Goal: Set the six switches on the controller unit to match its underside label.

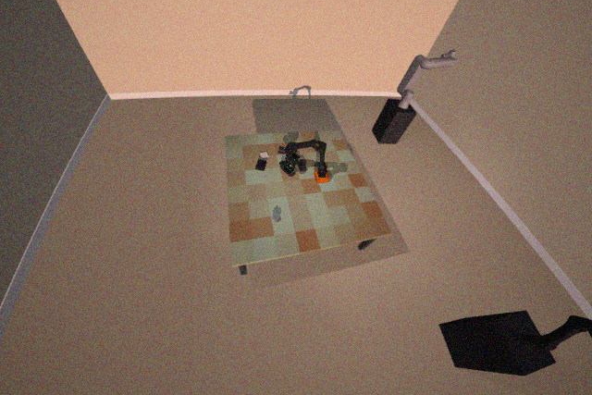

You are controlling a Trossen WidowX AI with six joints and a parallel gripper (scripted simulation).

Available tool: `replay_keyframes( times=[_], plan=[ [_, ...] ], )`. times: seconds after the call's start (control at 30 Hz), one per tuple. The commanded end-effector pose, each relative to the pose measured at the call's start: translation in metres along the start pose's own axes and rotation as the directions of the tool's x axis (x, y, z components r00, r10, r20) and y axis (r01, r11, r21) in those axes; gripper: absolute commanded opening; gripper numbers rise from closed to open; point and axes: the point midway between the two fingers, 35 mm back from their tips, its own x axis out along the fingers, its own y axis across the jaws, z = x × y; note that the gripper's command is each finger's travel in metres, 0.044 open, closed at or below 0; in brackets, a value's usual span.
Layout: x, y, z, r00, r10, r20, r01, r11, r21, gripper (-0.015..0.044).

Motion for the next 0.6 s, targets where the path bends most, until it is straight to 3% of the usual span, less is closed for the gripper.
replay_keyframes(
  times=[0.0, 0.57],
  plan=[
    [-0.004, -0.002, 0.003, 0.999, 0.034, -0.012, -0.034, 0.999, 0.004, 0.0000],
    [0.017, -0.002, 0.002, 0.999, 0.034, -0.011, -0.034, 0.999, 0.004, 0.0000]
  ],
)
